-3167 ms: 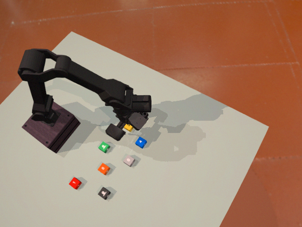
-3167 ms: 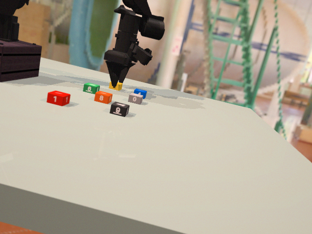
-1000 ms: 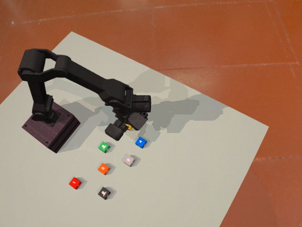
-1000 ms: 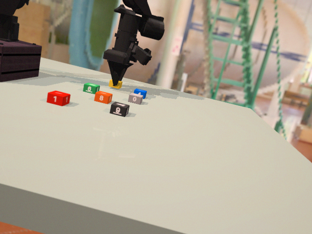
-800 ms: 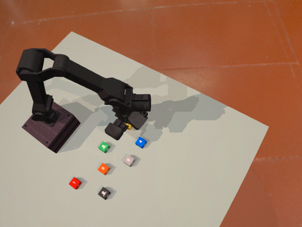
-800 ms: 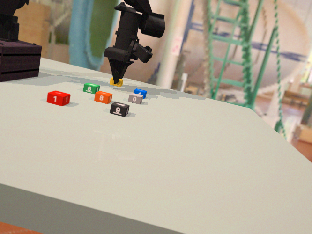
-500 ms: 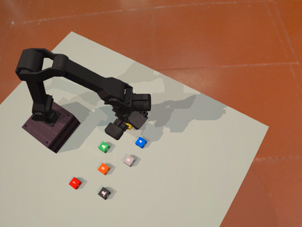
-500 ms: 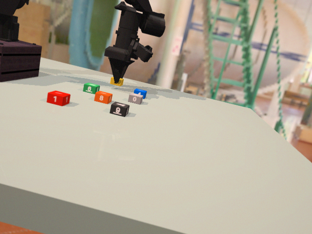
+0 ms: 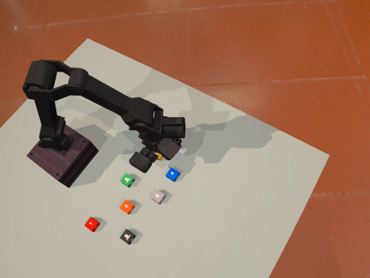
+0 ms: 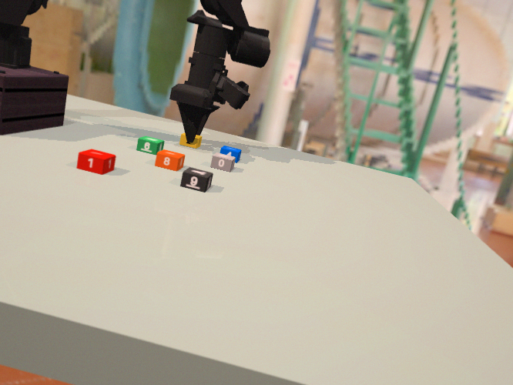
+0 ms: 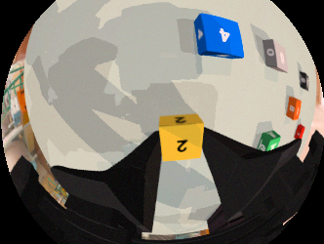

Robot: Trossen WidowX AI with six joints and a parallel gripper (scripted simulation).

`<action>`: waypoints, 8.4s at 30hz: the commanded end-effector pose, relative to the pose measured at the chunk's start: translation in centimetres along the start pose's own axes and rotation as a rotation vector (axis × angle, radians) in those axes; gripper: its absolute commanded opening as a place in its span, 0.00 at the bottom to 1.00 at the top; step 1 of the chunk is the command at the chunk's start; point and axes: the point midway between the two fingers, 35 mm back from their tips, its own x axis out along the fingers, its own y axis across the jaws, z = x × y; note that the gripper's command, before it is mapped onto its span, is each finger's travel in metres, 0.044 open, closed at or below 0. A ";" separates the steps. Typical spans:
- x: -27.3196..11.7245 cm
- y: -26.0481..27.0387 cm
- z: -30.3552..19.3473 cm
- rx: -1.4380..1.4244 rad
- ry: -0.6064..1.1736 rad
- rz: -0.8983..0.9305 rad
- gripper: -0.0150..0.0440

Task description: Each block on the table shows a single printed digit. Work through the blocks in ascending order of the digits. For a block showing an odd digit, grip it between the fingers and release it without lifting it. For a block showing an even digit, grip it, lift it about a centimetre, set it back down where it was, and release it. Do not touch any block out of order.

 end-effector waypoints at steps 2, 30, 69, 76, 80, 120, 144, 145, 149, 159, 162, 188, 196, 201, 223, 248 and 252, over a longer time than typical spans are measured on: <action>0.2 0.0 0.0 0.001 -0.002 -0.001 0.46; -4.8 0.1 0.2 0.001 -0.002 -0.001 0.84; -3.6 -3.2 7.0 0.001 -0.007 -0.004 0.93; -2.8 -3.2 7.0 0.001 -0.007 -0.004 0.93; -2.2 -3.2 7.1 0.001 -0.007 -0.004 0.93; 0.0 -3.3 7.0 0.001 -0.007 -0.004 0.46; 0.0 -3.3 7.0 0.001 -0.007 -0.004 0.46; 0.0 -3.3 7.0 0.001 -0.007 -0.004 0.46; 0.0 -3.3 7.0 0.001 -0.007 -0.004 0.46; -1.0 -3.2 7.0 -0.003 -0.007 -0.004 0.46; -1.4 -3.3 7.0 0.001 -0.007 -0.004 0.46; 0.0 -3.3 7.0 0.001 -0.007 -0.004 0.46; 0.0 -3.3 7.0 0.001 -0.007 -0.004 0.46; 0.0 -3.3 7.0 0.001 -0.007 -0.004 0.68; -10.3 -3.1 7.1 0.001 -0.008 -0.004 0.71; -11.7 -12.6 -2.3 0.001 -0.001 -0.011 0.46; -11.6 -13.1 -3.0 0.001 -0.001 -0.011 0.46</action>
